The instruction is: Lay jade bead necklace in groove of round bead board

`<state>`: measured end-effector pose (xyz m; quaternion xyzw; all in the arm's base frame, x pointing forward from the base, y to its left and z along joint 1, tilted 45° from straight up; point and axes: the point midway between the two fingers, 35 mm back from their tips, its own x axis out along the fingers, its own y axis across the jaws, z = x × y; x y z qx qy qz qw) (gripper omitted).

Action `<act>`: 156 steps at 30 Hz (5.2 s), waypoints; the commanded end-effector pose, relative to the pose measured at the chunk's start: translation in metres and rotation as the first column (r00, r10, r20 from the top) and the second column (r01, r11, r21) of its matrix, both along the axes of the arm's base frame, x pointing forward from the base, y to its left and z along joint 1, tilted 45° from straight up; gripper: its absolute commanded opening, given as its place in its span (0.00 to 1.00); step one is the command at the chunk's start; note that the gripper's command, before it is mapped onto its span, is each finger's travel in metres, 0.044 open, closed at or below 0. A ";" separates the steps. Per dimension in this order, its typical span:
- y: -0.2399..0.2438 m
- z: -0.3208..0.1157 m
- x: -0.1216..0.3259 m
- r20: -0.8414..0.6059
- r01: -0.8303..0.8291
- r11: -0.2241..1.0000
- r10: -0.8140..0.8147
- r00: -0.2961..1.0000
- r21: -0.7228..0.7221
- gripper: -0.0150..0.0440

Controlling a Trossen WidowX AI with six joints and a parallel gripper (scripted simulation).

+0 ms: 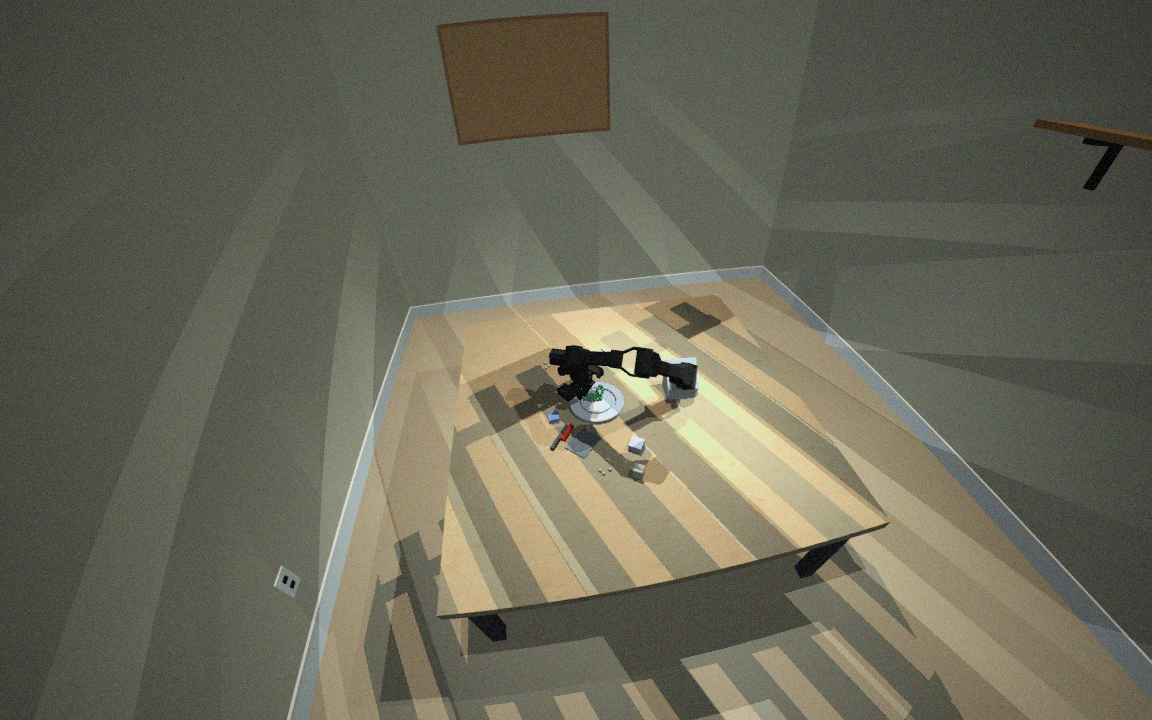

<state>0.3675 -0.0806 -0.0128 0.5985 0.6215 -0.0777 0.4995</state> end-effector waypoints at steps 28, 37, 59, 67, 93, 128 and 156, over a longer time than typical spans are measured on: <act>-0.005 0.004 0.001 -0.008 0.002 1.000 -0.002 1.000 0.008 0.25; -0.006 0.005 0.008 -0.007 0.002 1.000 -0.002 1.000 0.008 0.25; -0.002 0.002 0.011 0.003 0.002 1.000 -0.002 1.000 0.001 0.34; -0.002 0.002 0.011 0.003 0.002 1.000 -0.002 1.000 0.001 0.70; -0.005 0.006 0.009 -0.007 0.002 1.000 -0.002 1.000 0.008 1.00; -0.029 -0.007 -0.038 -0.048 0.043 0.999 -0.042 0.998 0.017 0.46; -0.012 -0.025 -0.033 -0.048 0.043 0.999 -0.042 0.998 0.018 0.46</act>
